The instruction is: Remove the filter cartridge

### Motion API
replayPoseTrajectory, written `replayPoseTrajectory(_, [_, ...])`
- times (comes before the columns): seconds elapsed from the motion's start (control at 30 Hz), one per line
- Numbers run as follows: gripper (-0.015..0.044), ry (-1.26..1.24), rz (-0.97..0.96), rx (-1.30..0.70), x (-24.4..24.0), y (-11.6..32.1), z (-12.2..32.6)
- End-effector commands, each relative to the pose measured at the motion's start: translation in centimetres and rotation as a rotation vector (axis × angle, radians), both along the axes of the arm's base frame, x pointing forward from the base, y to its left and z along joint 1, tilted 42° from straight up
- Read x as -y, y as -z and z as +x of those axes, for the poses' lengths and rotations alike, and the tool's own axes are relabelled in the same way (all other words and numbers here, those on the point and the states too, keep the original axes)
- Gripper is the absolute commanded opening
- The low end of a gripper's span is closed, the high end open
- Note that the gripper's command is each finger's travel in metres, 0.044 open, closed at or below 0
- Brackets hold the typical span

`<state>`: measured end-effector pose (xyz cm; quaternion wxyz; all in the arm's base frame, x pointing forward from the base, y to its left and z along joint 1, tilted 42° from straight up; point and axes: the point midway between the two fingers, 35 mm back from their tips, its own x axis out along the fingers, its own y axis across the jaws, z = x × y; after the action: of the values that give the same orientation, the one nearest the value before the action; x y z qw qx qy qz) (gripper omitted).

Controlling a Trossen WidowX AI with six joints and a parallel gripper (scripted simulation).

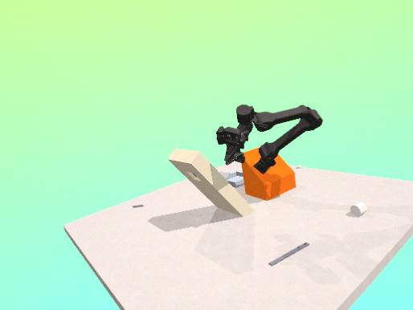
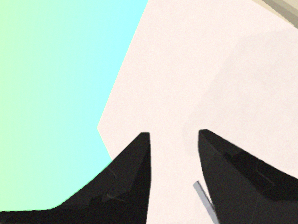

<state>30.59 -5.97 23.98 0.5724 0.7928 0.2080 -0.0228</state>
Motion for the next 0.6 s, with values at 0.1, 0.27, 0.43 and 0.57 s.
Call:
replayPoseTrajectory(0.1, [0.0107,0.282,0.548,-0.285,8.0,7.4,-3.8])
replayPoseTrajectory(0.27, [0.0107,0.421,0.853,-0.35,10.9,9.9,-6.7])
replayPoseTrajectory(0.43, [0.0107,0.421,0.853,-0.35,10.9,9.9,-6.7])
replayPoseTrajectory(0.57, [0.0107,0.421,0.853,-0.35,10.9,9.9,-6.7])
